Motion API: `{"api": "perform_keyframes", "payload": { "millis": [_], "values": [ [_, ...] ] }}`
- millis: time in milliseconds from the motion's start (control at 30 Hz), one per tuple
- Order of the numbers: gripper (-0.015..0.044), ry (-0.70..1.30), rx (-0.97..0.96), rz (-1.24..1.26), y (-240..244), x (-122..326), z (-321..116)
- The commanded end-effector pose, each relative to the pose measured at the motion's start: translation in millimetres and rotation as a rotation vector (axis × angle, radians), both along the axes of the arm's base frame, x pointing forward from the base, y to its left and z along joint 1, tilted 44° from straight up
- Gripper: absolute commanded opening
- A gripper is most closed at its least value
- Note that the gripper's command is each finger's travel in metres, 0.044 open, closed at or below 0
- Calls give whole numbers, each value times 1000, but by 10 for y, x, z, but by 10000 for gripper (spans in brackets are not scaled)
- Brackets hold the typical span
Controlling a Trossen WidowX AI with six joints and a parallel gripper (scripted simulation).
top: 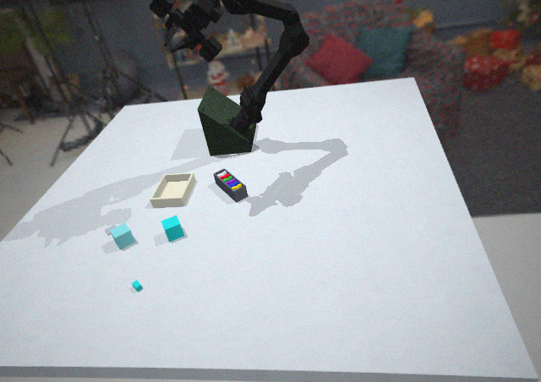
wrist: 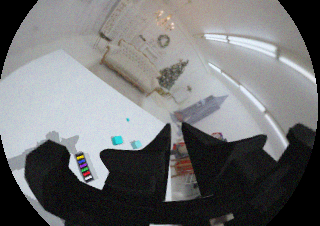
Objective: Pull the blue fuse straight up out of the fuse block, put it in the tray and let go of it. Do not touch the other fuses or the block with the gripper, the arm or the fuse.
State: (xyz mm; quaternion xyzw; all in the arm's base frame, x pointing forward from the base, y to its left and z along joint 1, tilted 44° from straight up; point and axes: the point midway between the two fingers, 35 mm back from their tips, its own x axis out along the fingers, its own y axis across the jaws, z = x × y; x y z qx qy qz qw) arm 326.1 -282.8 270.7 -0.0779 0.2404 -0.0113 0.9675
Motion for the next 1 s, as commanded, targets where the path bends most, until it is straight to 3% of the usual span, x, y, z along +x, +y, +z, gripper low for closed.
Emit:
{"api": "perform_keyframes", "payload": {
  "millis": [0, 333, 600, 967],
  "values": [
    [70, 143, 316, 2, 427, 216, -571],
    [70, 694, 967, -142, 1752, 232, -1709],
    [70, 1269, 1218, -453, 2743, -191, -2299],
    [70, 1315, 1225, -488, 2851, -269, -2297]
  ]
}}
